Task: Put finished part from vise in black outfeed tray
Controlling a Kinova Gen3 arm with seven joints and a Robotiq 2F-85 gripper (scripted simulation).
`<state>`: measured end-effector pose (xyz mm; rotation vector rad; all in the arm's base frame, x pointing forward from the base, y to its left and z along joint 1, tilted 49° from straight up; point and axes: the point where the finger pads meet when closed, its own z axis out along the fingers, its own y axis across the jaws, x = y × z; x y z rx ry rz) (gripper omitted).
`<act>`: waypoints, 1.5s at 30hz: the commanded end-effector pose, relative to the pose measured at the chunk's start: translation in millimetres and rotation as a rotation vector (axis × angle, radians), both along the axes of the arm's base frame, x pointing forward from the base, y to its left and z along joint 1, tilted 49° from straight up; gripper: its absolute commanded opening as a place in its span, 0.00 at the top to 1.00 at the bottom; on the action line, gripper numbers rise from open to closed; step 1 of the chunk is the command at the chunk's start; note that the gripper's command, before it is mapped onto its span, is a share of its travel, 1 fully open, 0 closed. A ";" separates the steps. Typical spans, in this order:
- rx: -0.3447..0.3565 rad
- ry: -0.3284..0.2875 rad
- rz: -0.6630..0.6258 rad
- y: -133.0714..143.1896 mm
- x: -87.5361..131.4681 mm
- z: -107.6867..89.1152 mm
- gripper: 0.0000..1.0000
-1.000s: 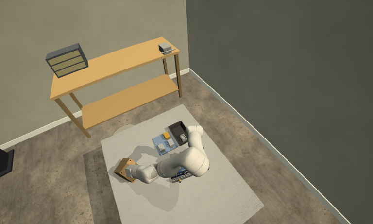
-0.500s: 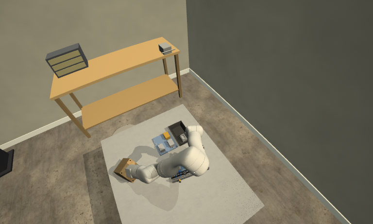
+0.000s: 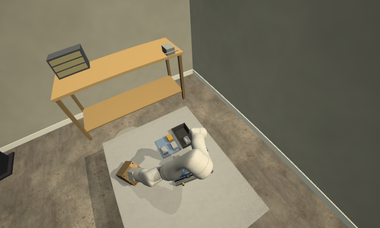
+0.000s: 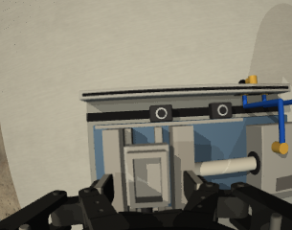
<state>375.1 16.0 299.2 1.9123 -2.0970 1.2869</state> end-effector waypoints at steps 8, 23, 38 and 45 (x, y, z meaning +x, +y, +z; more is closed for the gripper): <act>-0.006 0.001 0.015 2.3 2.9 1.5 0.33; -0.006 0.001 0.015 2.3 2.9 1.5 0.33; -0.006 0.001 0.018 2.5 3.4 0.4 0.33; -0.009 0.004 0.020 1.1 3.8 -1.8 0.33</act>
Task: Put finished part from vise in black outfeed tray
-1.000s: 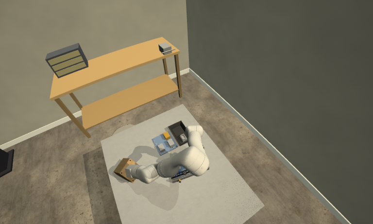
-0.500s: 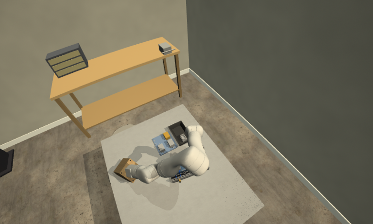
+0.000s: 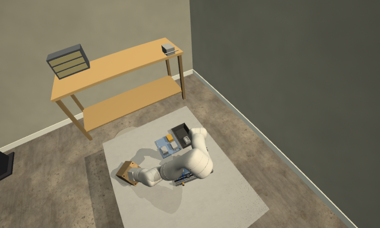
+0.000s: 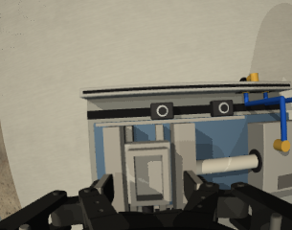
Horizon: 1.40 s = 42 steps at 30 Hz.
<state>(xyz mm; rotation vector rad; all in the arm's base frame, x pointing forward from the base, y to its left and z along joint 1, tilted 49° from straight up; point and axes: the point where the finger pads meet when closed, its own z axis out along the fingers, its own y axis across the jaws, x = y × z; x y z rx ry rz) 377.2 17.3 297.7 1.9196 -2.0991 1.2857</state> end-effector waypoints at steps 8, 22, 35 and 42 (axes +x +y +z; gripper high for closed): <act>-0.013 0.006 0.017 -1.4 3.0 -2.5 0.33; -0.015 0.006 0.011 -6.5 5.1 -5.5 0.33; -0.014 0.006 0.014 -8.3 7.7 -9.0 0.33; -0.013 0.006 0.013 -8.8 8.0 -9.3 0.33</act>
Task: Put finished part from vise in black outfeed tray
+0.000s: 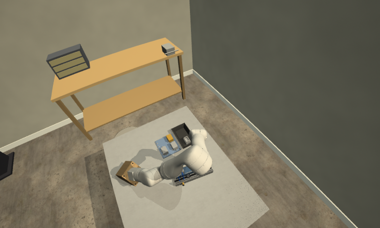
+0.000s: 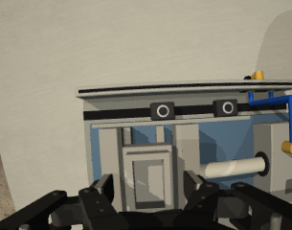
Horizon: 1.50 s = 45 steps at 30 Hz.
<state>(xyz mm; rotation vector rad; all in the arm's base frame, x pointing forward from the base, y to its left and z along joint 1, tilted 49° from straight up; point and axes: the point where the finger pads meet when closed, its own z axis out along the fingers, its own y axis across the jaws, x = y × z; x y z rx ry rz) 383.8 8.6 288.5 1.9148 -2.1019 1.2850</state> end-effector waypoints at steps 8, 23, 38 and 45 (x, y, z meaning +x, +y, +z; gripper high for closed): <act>-0.014 0.006 0.016 -0.3 1.3 -0.1 0.33; -0.014 0.006 0.016 -0.3 1.3 -0.1 0.33; -0.014 0.006 0.016 -0.3 1.3 -0.1 0.33; -0.014 0.006 0.016 -0.3 1.3 -0.1 1.00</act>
